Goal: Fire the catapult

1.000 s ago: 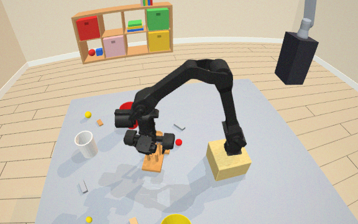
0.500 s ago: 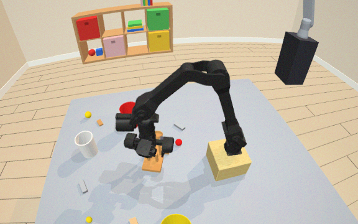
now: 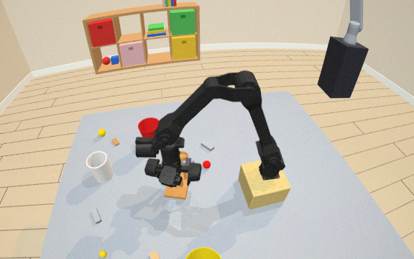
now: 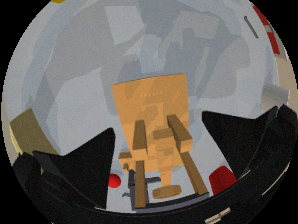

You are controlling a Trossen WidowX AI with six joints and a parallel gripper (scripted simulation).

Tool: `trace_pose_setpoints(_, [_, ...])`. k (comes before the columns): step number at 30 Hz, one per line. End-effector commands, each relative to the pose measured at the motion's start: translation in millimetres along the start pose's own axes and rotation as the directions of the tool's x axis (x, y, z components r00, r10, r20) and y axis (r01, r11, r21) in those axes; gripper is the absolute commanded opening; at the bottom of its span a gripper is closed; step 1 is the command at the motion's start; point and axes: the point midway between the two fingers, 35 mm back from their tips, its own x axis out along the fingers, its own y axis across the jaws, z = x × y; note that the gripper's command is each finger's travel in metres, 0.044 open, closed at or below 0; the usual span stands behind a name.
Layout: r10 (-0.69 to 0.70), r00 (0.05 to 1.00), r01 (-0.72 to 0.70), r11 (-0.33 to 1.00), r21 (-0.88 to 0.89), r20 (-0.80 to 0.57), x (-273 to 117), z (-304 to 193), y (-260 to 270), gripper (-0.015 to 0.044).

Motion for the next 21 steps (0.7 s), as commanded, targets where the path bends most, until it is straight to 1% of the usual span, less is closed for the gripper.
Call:
trace_pose_setpoints(1, [0.005, 1.000, -0.005, 1.000, 0.004, -0.003, 8.5, -0.5, 1.5, 0.0440])
trace_pose_setpoints(5, [0.005, 1.000, -0.005, 1.000, 0.004, -0.003, 9.5, -0.5, 1.6, 0.0440])
trace_pose_setpoints(17, [0.003, 1.000, -0.003, 1.000, 0.000, 0.000, 6.3, -0.2, 1.1, 0.0125])
trace_pose_setpoints(21, [0.003, 1.000, -0.003, 1.000, 0.000, 0.000, 6.3, -0.2, 1.1, 0.0098])
